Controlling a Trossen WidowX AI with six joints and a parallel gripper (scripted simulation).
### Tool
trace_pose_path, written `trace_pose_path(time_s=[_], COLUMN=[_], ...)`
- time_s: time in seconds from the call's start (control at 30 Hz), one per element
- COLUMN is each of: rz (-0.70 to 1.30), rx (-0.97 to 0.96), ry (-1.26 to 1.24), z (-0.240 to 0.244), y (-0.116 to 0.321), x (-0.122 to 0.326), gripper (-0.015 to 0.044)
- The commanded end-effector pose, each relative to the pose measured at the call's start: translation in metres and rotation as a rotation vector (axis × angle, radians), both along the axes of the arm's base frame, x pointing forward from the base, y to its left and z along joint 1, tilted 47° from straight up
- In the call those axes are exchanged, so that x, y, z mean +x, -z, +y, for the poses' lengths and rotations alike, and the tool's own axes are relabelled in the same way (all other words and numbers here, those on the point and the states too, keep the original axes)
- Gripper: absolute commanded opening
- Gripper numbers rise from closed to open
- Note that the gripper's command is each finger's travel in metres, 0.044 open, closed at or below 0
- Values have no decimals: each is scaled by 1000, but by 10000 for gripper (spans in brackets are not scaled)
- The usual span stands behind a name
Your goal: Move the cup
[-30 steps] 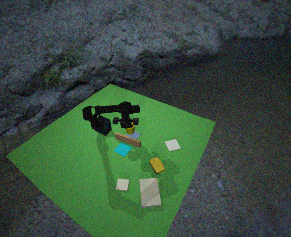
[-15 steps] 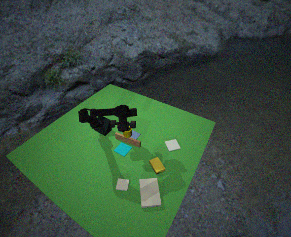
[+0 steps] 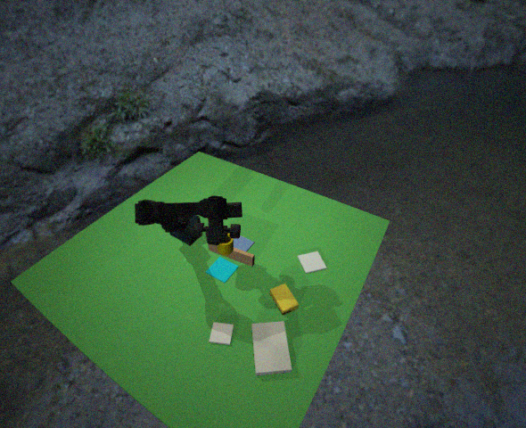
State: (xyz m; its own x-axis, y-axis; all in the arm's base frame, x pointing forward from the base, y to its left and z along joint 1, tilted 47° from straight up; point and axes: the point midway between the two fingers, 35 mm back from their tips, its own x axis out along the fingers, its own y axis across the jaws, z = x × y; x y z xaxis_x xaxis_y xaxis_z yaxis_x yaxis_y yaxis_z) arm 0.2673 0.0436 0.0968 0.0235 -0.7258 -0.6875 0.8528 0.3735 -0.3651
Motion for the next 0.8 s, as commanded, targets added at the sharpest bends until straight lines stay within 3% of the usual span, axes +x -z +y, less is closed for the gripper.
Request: trace_pose_path(time_s=[0.0, 0.3, 0.77], rz=[-5, -5, -5], rx=[0, -1, -1], ry=[-3, -3, -3], z=[-6, -24, -33], y=[-9, -29, -20], x=[1, 2, 3], gripper=[0, 0, 0])
